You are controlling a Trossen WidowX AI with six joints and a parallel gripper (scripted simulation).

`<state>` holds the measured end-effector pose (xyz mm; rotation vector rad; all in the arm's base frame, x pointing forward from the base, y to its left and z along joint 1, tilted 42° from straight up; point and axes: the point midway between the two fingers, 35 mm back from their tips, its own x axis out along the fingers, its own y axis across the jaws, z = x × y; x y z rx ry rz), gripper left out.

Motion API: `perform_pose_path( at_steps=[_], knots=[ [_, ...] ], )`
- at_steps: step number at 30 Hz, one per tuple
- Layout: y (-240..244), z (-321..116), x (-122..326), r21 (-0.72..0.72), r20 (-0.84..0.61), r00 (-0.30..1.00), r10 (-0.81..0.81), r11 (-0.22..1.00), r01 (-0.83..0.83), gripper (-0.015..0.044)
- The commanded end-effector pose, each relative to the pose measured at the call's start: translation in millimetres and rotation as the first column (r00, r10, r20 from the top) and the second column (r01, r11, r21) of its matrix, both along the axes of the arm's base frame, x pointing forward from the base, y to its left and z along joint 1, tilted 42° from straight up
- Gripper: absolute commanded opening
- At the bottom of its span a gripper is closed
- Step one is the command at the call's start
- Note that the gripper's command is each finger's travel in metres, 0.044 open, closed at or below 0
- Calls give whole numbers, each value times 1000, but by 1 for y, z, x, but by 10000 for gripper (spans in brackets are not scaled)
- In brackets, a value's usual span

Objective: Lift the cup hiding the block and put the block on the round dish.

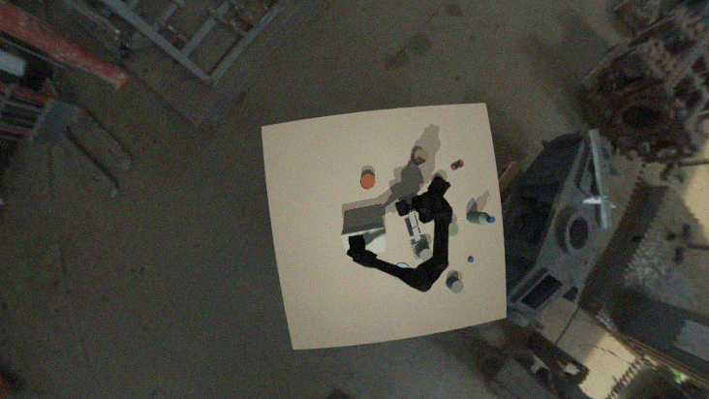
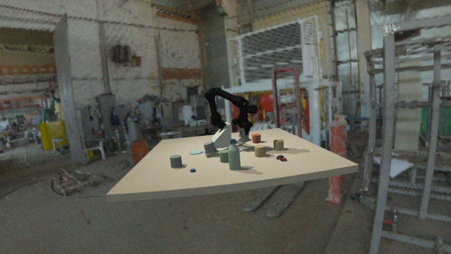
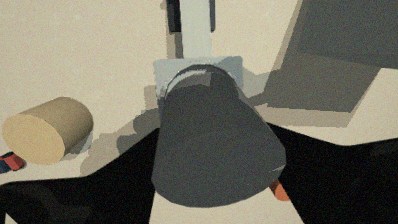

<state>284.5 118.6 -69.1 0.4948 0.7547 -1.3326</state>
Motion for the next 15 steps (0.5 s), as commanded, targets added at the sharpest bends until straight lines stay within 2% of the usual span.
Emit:
perform_pose_path(
  at_steps=[1,15],
  knots=[
    [14,5,2,34,14,1000,4,999,-4,0],
    [25,19,-1,34,14,1000,3,999,-4,0]
  ],
)
